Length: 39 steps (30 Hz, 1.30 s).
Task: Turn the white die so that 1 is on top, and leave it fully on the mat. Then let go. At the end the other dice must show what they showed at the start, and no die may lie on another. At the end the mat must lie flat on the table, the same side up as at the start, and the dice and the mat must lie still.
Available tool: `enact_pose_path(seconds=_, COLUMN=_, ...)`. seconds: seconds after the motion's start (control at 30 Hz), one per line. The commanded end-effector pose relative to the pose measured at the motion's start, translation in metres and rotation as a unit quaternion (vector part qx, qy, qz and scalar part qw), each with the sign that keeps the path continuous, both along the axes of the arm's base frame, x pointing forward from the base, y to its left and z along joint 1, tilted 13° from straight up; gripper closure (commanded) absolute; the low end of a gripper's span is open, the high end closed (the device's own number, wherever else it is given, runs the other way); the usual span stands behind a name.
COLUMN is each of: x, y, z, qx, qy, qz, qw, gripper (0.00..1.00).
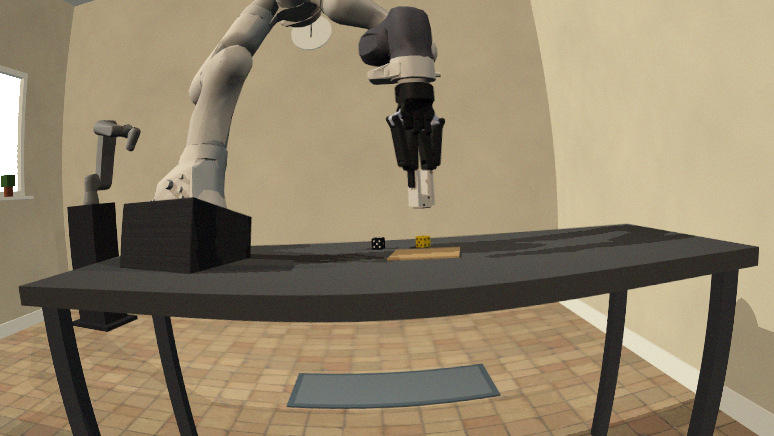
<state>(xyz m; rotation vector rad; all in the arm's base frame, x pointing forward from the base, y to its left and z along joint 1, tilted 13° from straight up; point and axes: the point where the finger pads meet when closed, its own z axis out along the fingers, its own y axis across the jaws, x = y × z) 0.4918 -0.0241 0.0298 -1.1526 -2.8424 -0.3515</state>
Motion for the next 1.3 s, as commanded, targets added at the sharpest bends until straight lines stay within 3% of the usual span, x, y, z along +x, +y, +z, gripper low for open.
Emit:
enact_pose_path(seconds=0.0, x=0.001, y=0.008, z=0.001, qx=-0.006, qy=-0.019, qz=0.084, qw=0.996, gripper=0.87)
enact_pose_path(seconds=0.27, x=0.002, y=0.018, z=0.003, qx=-0.008, qy=-0.034, qz=0.148, qw=0.988, gripper=0.87)
enact_pose_path(seconds=0.77, x=0.004, y=0.043, z=0.007, qx=-0.013, qy=-0.071, qz=0.309, qw=0.948, gripper=0.87)
enact_pose_path(seconds=0.83, x=0.004, y=0.043, z=0.007, qx=-0.013, qy=-0.071, qz=0.309, qw=0.948, gripper=0.87)
enact_pose_path(seconds=0.87, x=0.004, y=0.047, z=0.007, qx=-0.014, qy=-0.077, qz=0.334, qw=0.939, gripper=0.87)
enact_pose_path(seconds=1.0, x=0.004, y=0.052, z=0.008, qx=-0.015, qy=-0.084, qz=0.362, qw=0.928, gripper=0.87)
enact_pose_path(seconds=1.27, x=0.005, y=0.064, z=0.010, qx=-0.018, qy=-0.101, qz=0.436, qw=0.894, gripper=0.87)
